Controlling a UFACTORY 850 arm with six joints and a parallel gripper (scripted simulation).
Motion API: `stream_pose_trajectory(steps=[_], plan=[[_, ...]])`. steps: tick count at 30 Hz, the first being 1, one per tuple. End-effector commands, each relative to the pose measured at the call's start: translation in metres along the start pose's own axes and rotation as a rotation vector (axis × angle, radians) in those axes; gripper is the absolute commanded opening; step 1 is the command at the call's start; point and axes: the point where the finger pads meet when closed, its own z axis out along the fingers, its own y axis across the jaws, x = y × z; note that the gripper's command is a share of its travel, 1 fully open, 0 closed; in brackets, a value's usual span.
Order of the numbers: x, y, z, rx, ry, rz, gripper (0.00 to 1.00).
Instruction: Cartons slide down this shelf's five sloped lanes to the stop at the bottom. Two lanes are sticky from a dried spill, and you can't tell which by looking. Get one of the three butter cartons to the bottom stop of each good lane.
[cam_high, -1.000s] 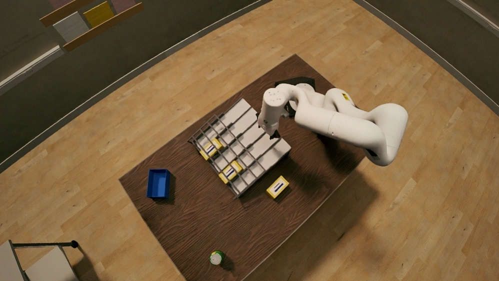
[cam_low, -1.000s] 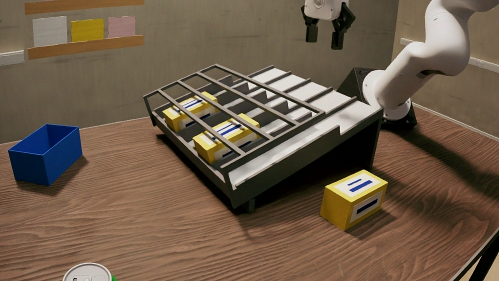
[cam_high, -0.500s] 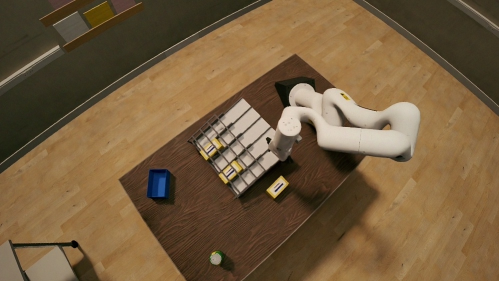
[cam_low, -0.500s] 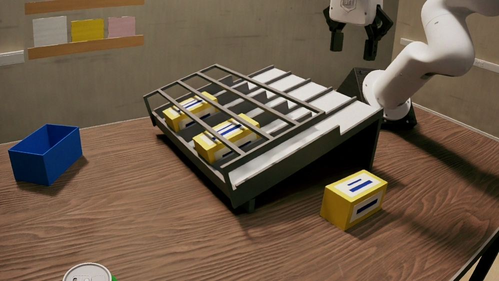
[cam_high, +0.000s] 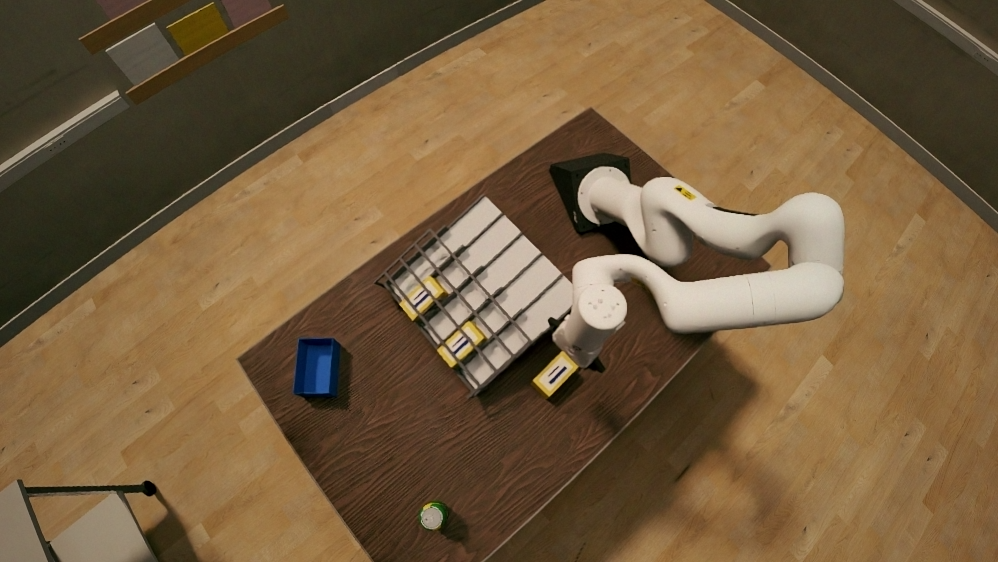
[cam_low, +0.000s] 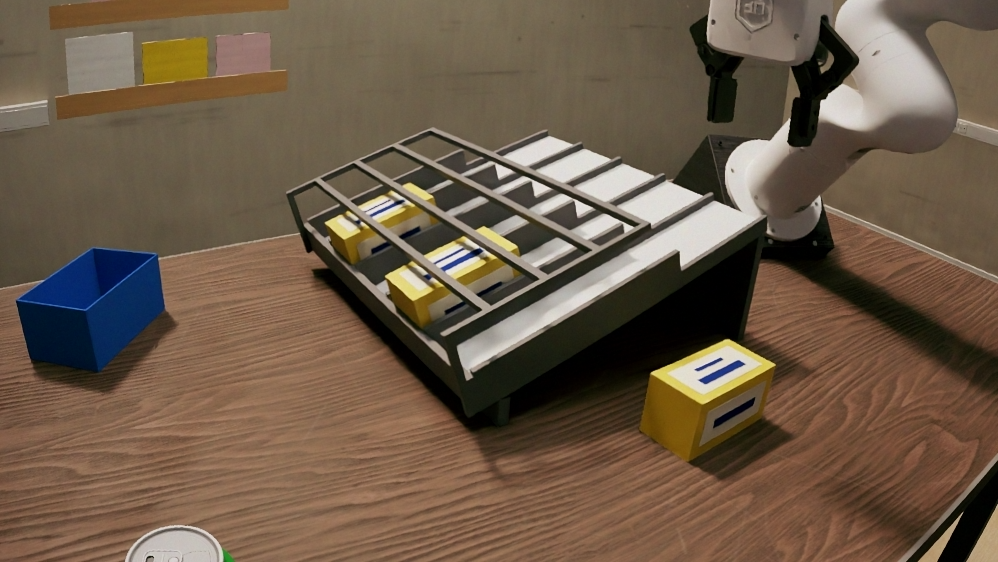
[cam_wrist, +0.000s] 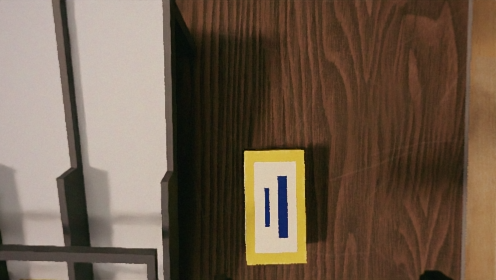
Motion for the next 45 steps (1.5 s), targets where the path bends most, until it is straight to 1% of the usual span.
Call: stream_pose_trajectory(steps=[1, 5, 20, 22, 23, 37, 39, 40, 45], plan=[[-0.003, 0.003, 0.000, 0.003, 0.000, 0.000, 0.90], [-0.003, 0.003, 0.000, 0.003, 0.000, 0.000, 0.90], [-0.002, 0.001, 0.060, 0.002, 0.000, 0.000, 0.90], [-0.002, 0.001, 0.060, 0.002, 0.000, 0.000, 0.90], [-0.001, 0.001, 0.046, 0.002, 0.001, 0.001, 0.90], [-0.001, 0.001, 0.102, 0.002, 0.001, 0.001, 0.90], [-0.001, 0.001, 0.102, 0.002, 0.001, 0.001, 0.90], [0.000, 0.001, 0.089, 0.003, 0.003, 0.001, 0.90], [0.000, 0.001, 0.109, 0.003, 0.003, 0.001, 0.90]])
